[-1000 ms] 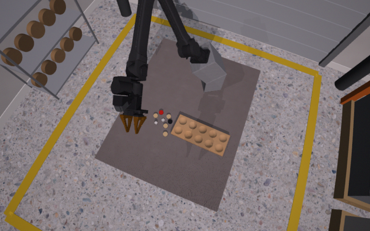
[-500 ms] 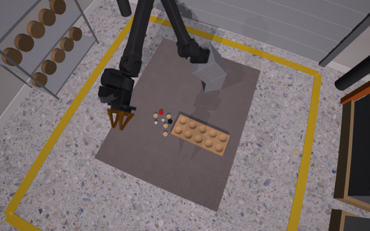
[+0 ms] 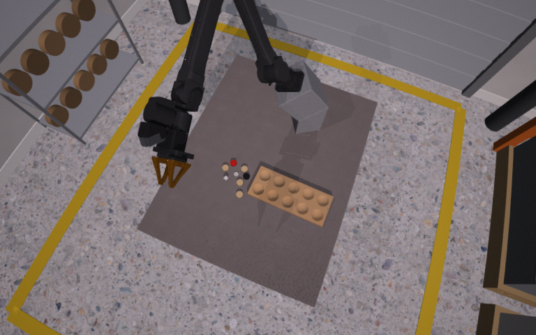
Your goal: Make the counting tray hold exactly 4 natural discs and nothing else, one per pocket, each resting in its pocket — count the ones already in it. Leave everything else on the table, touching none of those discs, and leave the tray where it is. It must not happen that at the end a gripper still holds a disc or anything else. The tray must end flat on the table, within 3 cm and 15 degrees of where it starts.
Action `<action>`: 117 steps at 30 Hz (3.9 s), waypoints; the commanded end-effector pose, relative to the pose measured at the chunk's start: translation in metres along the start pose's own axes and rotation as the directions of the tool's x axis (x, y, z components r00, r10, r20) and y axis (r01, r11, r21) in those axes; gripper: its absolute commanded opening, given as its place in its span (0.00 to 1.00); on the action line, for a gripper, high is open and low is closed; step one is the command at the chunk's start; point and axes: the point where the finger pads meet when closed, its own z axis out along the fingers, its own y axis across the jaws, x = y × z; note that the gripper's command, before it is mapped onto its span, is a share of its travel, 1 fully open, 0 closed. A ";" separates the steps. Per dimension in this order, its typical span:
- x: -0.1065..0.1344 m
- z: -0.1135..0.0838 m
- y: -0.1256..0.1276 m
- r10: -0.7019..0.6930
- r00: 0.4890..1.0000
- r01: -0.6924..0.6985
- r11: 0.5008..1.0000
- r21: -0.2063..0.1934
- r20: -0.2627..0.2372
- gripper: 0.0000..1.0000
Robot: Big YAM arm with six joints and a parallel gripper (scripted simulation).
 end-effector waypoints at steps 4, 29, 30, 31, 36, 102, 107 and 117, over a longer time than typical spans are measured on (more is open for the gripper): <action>-0.062 -0.004 -0.008 0.058 0.992 -0.059 0.998 0.009 0.113 0.45; 0.091 0.035 -0.088 0.107 0.979 -0.065 0.971 0.230 -0.174 0.45; 0.092 0.035 -0.088 0.107 0.979 -0.065 0.971 0.230 -0.175 0.45; 0.102 0.034 -0.087 0.109 0.975 -0.064 0.971 0.230 -0.192 0.45; 0.178 0.024 -0.120 0.153 0.933 -0.046 0.948 0.314 -0.325 0.45; 0.472 -0.113 -0.239 0.451 0.532 0.183 0.765 0.618 -0.716 0.45; 0.475 -0.112 -0.241 0.452 0.531 0.183 0.764 0.618 -0.717 0.45; 0.484 -0.110 -0.245 0.452 0.530 0.184 0.765 0.618 -0.717 0.45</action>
